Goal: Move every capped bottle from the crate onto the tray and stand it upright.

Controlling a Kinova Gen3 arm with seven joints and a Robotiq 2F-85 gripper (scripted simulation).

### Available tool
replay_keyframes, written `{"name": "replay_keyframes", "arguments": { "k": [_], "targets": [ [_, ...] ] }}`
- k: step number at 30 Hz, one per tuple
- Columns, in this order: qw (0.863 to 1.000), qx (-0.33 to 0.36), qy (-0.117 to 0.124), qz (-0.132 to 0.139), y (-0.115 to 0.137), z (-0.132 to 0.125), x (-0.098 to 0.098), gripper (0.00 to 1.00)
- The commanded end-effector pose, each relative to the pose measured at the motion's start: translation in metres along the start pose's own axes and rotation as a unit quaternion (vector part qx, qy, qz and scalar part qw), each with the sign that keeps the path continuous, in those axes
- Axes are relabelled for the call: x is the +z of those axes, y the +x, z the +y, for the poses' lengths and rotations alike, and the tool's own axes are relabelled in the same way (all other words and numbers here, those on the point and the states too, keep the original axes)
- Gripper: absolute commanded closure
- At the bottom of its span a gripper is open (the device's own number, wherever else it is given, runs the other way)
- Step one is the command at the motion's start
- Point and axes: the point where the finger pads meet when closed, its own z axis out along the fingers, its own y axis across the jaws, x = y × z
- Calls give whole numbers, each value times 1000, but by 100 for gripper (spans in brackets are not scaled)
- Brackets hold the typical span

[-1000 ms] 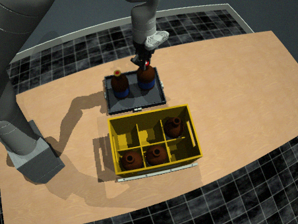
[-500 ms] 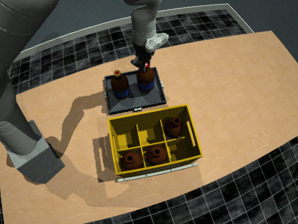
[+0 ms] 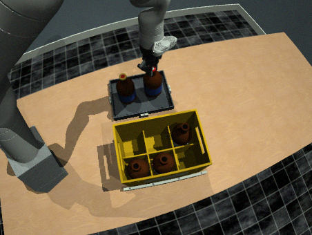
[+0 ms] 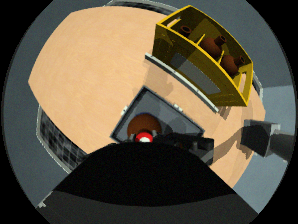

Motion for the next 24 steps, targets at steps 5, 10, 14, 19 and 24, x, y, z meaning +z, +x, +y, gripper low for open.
{"name": "replay_keyframes", "arguments": {
  "k": [5,10,14,19,24],
  "targets": [
    [1000,0,0,-1,-1,0,2,100],
    [1000,0,0,0,0,0,3,100],
    [1000,0,0,0,0,0,5,100],
    [1000,0,0,0,0,0,7,100],
    [1000,0,0,-1,-1,0,9,100]
  ]
}}
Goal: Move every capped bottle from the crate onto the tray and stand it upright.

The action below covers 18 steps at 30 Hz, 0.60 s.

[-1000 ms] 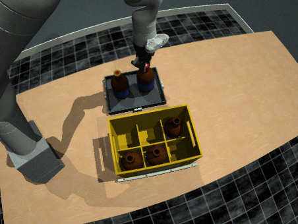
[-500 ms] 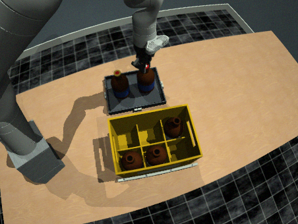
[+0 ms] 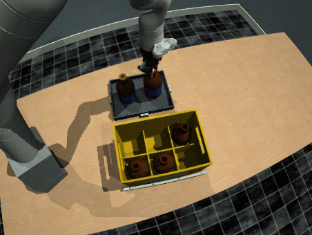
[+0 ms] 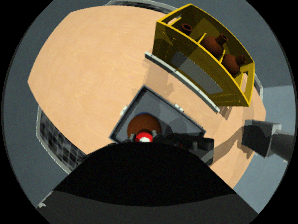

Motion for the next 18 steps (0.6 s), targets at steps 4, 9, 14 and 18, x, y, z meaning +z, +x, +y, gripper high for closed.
{"name": "replay_keyframes", "arguments": {
  "k": [4,9,14,18],
  "targets": [
    [1000,0,1,0,0,0,0,100],
    [1000,0,0,0,0,0,2,100],
    [1000,0,0,0,-1,0,3,100],
    [1000,-1,0,0,-1,0,4,100]
  ]
}}
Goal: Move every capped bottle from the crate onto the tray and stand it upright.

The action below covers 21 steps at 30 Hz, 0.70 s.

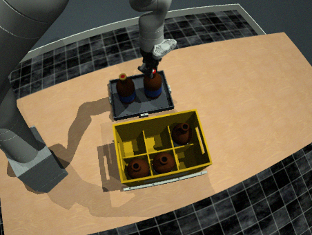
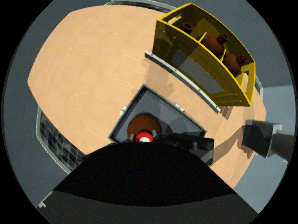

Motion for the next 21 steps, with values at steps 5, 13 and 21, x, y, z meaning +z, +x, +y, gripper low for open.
{"name": "replay_keyframes", "arguments": {
  "k": [5,13,21],
  "targets": [
    [1000,0,1,0,0,-1,-1,0],
    [1000,0,1,0,0,-1,-1,0],
    [1000,0,1,0,0,-1,-1,0]
  ]
}}
